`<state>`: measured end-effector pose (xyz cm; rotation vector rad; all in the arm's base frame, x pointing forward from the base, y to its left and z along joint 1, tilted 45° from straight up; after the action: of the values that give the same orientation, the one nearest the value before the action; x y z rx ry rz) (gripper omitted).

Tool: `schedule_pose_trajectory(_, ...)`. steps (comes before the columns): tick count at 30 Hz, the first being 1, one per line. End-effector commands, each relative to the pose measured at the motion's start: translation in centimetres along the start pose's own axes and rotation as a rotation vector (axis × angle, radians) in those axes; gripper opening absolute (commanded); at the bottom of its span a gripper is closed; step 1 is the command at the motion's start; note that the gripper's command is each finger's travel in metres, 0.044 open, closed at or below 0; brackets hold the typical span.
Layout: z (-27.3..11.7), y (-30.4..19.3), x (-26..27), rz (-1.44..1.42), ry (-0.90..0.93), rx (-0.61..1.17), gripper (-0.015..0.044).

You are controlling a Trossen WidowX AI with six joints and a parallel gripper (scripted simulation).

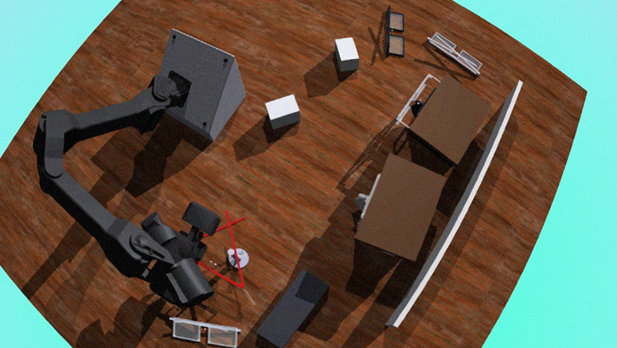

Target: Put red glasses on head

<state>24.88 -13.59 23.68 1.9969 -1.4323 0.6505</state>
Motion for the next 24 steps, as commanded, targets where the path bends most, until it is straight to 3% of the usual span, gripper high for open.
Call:
schedule_pose_trajectory(1,-0.2,0.4,0.3,0.005,0.004,0.005,0.0000)
schedule_pose_trajectory(24,-0.2,2.1,1.0,0.005,0.005,0.005,0.0000)
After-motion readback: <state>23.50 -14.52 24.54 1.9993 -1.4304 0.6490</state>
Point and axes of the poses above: the point midway between the two fingers, 35 mm back from their tips, its own z axis out along the fingers, its own x axis across the jaws, y = z × x, the point moved 5 cm from there along -z, back along the fingers, and after that the axes turned 11 degrees about -z, right-handed, at the moved point
